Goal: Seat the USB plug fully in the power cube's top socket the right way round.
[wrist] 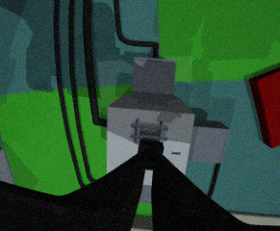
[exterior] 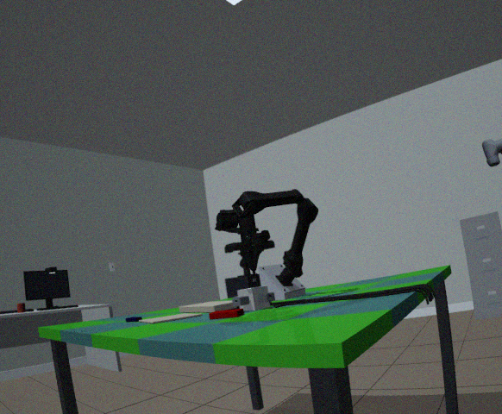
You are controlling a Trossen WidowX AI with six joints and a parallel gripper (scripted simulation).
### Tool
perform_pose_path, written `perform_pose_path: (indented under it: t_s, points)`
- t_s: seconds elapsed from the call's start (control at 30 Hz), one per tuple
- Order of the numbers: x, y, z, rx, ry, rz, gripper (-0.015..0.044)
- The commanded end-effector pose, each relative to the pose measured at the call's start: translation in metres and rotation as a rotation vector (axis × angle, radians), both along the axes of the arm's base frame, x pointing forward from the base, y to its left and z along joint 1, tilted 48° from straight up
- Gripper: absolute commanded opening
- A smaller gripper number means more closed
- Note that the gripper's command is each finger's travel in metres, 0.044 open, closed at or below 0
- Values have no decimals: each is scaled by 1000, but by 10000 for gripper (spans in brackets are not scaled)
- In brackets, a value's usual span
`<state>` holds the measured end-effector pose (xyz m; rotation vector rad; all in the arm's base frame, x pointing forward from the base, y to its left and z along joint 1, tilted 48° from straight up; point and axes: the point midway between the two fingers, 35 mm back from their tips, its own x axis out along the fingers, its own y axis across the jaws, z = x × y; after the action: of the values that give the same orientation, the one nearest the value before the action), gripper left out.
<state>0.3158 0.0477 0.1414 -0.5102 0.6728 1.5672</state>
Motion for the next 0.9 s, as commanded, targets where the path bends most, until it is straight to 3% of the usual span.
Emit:
perform_pose_path:
  t_s: [0.0, 0.87]
  points:
    - [0, 0, -1, -11, 73, -66, 0]
    - [0, 0, -1, -85, 570, -526, 0]
